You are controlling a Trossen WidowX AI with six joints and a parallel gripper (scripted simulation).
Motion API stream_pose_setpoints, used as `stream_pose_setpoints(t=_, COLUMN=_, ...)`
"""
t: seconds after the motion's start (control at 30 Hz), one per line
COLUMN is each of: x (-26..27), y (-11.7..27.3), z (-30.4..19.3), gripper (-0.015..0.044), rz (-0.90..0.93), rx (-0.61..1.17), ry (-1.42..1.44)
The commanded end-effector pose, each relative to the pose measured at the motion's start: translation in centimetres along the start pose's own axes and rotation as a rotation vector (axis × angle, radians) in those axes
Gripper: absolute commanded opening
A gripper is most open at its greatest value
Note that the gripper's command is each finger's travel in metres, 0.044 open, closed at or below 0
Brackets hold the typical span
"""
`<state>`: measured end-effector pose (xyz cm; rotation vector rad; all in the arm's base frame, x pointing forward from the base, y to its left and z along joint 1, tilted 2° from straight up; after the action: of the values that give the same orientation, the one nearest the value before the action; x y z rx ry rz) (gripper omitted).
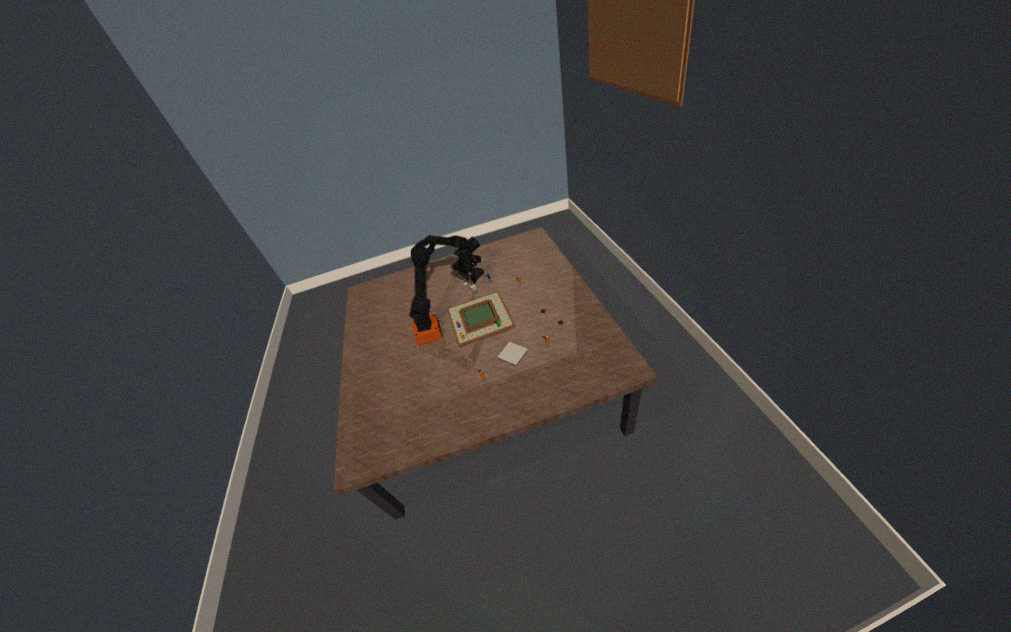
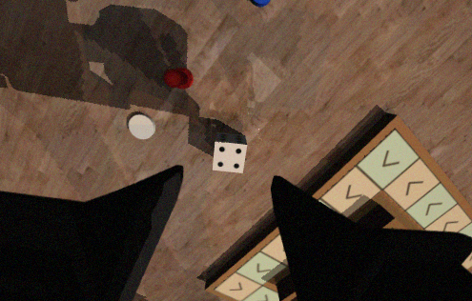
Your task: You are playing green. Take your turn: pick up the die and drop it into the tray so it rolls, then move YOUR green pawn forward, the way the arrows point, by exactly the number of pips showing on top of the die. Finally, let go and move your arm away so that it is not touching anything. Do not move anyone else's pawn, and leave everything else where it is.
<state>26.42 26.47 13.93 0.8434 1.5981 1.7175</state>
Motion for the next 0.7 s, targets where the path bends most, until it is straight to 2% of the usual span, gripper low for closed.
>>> stream_pose_setpoints(t=0.0, x=-0.1, y=-1.7, z=0.0, gripper=0.0275, rz=-0.006, rx=0.008, ry=0.006)
stream_pose_setpoints(t=0.67, x=0.0, y=-4.2, z=-0.1, gripper=0.0275, rz=-0.006, rx=0.008, ry=0.006)
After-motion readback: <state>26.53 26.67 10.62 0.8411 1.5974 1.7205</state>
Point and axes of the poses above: the point midway between the two fingers, 35 mm back from their tips, its own y axis back along the fingers, its own x axis across the jaws, z = x × y, the point moved 9 cm from there along y, back along the fingers, and after that the axes turned 3 degrees about -y, right-handed, at the moved point
